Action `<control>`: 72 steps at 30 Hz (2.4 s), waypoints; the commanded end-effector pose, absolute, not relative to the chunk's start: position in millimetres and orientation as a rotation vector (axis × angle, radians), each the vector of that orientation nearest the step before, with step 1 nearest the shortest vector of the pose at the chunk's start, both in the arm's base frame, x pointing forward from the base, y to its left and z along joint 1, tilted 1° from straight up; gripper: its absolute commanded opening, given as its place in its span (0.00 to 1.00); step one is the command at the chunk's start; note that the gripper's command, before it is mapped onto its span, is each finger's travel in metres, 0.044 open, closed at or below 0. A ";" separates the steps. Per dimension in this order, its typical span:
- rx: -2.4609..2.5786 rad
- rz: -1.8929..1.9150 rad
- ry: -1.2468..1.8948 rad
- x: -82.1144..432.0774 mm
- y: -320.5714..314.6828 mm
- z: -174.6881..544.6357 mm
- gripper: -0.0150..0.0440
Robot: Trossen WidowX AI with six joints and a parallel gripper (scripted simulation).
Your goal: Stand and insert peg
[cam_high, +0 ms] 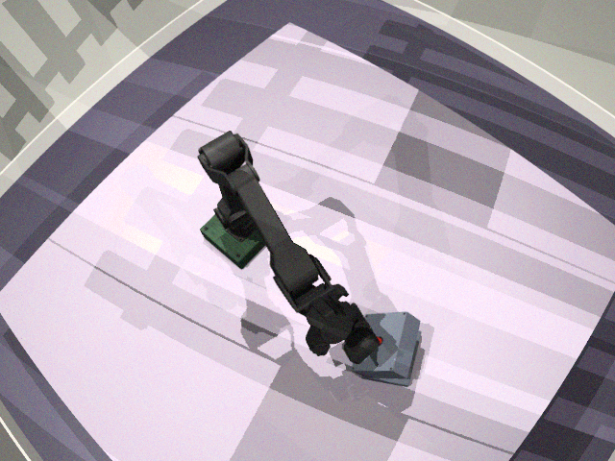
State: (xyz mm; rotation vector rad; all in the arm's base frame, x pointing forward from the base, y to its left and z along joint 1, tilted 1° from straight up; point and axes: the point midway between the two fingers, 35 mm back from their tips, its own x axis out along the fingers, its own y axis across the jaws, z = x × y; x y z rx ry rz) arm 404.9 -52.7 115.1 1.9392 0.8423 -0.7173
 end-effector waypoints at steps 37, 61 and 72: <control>1.939 -0.714 0.842 408.9 -51.0 109.8 0.74; 1.937 -0.728 0.844 383.4 -67.6 143.4 1.00; 1.937 -0.735 0.845 367.0 -76.6 161.2 1.00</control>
